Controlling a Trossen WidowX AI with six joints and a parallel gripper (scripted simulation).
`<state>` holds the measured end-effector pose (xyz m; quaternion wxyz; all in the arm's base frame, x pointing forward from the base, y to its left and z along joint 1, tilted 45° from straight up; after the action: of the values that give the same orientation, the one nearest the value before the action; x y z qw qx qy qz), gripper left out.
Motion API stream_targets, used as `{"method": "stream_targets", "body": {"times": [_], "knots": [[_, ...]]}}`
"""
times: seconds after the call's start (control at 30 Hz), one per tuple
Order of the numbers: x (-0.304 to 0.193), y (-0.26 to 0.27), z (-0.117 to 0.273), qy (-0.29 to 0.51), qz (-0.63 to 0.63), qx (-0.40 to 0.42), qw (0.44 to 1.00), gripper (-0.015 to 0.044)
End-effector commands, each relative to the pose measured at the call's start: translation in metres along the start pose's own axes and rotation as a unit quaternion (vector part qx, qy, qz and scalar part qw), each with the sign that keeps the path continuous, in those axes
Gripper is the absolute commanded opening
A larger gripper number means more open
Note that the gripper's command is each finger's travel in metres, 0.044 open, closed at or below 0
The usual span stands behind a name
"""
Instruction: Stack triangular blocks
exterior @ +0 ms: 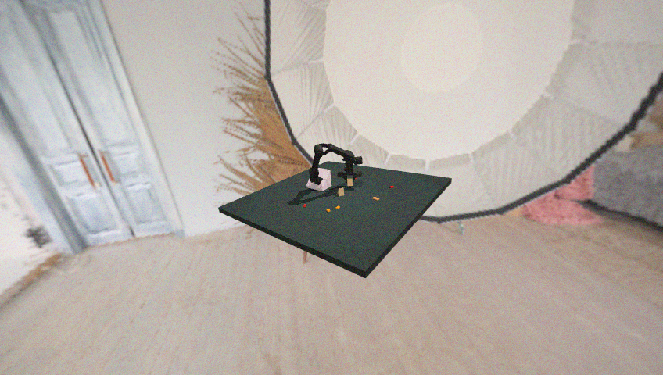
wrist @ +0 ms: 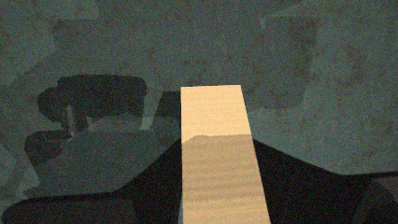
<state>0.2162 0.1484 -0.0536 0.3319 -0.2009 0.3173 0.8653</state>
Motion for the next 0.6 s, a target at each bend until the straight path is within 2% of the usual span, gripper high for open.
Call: {"method": "stream_targets", "body": {"times": [0.0, 0.53, 0.57], "knots": [[0.001, 0.0, -0.004, -0.001, -0.001, 0.001, 1.0, 0.0], [0.0, 0.001, -0.026, 0.001, 0.006, 0.002, 1.0, 0.0], [-0.001, 0.0, -0.024, -0.002, 0.001, 0.002, 1.0, 0.0026]]}}
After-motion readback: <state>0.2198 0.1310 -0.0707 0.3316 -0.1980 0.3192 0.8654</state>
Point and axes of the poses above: the point midway between the two fingers, 35 mm back from their tips, its own z axis back along the fingers, its own y axis across the jaws, x = y × z, the point moved 3 cm from there along z, back along the fingers, and after that the axes turned 10 degrees about z, right-handed, at the moved point
